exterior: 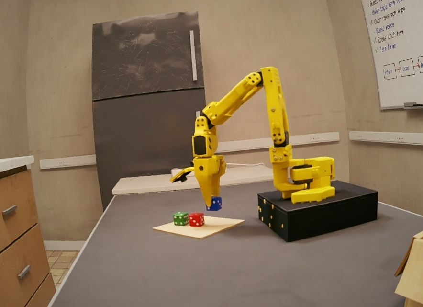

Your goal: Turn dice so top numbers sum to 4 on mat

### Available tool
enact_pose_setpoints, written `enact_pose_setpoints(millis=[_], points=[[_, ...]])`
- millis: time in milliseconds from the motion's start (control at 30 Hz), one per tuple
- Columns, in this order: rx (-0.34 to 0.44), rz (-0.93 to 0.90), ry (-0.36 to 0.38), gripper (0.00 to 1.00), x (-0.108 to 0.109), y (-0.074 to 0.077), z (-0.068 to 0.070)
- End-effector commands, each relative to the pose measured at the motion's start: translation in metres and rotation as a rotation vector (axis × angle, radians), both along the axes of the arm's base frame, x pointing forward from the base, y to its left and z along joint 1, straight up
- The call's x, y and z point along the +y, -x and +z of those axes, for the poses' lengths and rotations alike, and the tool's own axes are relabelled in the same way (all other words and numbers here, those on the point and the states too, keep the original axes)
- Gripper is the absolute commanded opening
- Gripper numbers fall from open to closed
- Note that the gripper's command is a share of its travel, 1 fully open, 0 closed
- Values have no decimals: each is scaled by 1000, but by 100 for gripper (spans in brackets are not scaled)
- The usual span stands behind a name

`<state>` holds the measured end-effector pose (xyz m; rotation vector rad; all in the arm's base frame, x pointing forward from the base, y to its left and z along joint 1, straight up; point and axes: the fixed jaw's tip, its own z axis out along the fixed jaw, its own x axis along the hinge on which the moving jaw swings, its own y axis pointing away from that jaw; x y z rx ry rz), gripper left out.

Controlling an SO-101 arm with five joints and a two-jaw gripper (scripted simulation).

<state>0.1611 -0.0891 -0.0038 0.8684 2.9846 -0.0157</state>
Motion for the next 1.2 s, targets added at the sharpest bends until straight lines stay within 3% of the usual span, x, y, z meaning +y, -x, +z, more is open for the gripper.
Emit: enact_pose_setpoints(millis=[0, 1167], points=[[16, 4, -11, 0, 1, 4, -5], [16, 4, -11, 0, 1, 4, -18]])
